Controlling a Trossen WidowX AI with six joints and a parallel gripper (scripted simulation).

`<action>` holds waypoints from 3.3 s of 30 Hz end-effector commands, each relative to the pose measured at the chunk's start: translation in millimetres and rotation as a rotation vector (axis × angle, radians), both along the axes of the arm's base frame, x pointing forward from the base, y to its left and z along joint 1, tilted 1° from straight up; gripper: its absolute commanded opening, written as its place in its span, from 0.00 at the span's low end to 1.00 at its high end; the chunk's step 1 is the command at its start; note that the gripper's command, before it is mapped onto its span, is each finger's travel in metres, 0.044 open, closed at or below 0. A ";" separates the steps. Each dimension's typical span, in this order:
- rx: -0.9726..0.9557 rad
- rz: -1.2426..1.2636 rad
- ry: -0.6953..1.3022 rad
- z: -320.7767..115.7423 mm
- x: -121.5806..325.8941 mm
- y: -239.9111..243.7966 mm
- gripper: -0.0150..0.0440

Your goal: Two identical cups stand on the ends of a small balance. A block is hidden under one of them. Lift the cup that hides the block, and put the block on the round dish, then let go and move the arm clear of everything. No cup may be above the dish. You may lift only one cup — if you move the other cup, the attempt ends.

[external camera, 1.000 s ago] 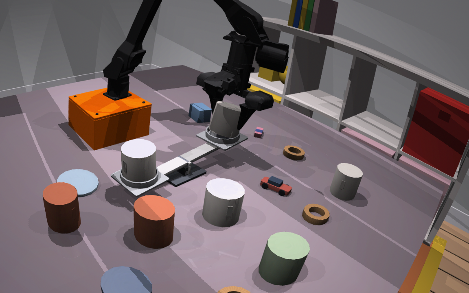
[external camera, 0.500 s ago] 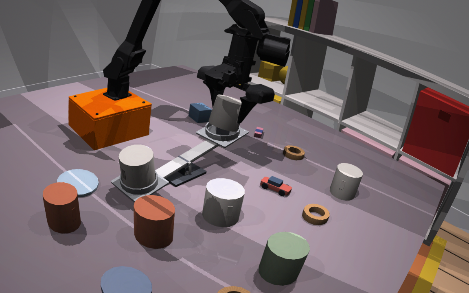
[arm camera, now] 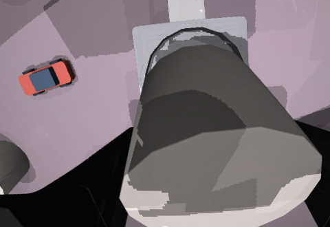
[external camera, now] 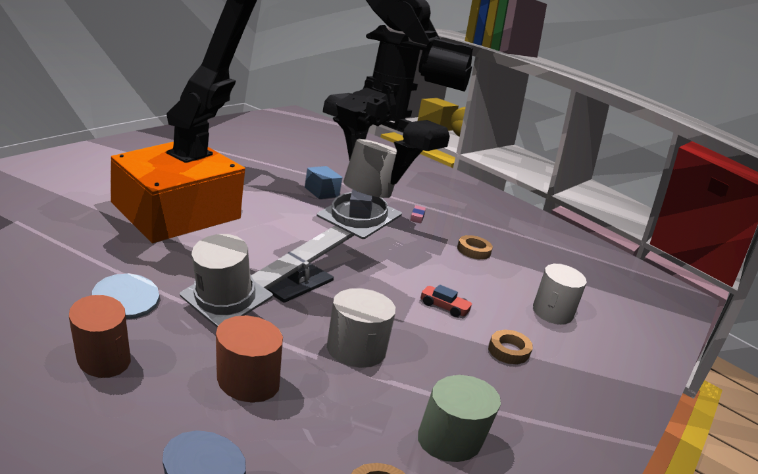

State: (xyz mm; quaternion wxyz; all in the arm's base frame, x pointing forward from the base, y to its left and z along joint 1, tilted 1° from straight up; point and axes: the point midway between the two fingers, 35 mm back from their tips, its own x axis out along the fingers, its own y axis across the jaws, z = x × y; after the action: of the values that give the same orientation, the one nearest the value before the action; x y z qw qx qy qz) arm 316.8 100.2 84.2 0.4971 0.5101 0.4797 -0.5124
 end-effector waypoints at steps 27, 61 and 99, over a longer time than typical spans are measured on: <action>0.011 -0.003 -0.016 44.7 -5.1 0.0 0.25; 0.000 0.000 -0.001 39.2 -6.3 -1.4 0.25; 0.006 -0.001 -0.005 8.7 -17.2 39.8 0.25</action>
State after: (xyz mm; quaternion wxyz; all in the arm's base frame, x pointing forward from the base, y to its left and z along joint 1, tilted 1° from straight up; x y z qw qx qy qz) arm 304.8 127.7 104.5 0.4983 0.5149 0.4784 -0.5076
